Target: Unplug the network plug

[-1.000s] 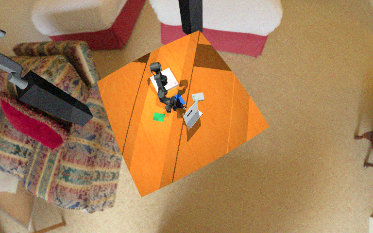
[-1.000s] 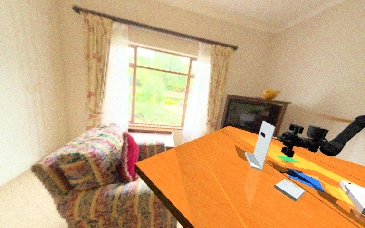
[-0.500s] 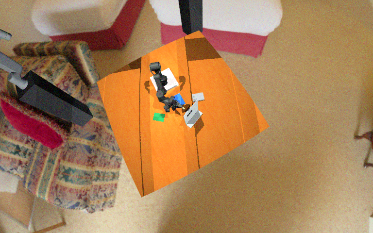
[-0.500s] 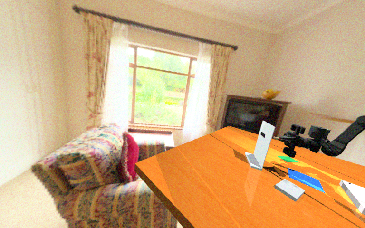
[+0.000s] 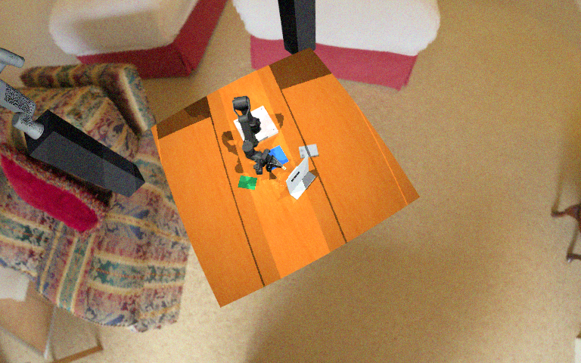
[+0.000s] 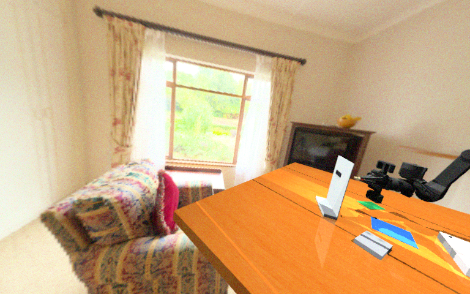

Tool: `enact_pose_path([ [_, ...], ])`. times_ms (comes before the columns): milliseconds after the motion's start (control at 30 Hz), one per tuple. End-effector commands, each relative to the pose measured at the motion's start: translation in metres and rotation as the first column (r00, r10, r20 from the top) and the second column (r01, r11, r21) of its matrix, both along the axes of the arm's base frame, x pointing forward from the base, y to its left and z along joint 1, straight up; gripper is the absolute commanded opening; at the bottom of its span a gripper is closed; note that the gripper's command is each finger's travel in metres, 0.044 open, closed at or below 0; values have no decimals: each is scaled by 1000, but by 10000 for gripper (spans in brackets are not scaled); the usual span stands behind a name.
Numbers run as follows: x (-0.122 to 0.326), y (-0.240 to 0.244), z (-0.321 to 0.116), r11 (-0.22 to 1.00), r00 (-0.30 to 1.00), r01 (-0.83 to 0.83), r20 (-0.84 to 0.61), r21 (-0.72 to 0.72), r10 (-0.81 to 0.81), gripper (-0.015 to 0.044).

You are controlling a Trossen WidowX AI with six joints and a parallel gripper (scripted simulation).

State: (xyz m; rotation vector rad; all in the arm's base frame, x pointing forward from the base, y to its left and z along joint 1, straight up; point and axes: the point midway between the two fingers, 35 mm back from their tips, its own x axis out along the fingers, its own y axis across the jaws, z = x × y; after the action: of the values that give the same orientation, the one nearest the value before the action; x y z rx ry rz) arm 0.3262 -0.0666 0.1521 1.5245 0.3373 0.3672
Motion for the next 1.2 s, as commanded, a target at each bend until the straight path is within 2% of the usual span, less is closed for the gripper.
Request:
enact_pose_path([
  [0, 0, 0, 0, 1000, 1000, 0, 0, 0, 0, 0],
  [1167, -25, 14, 58, 1000, 1000, -5, -5, 6, 5, 0],
])
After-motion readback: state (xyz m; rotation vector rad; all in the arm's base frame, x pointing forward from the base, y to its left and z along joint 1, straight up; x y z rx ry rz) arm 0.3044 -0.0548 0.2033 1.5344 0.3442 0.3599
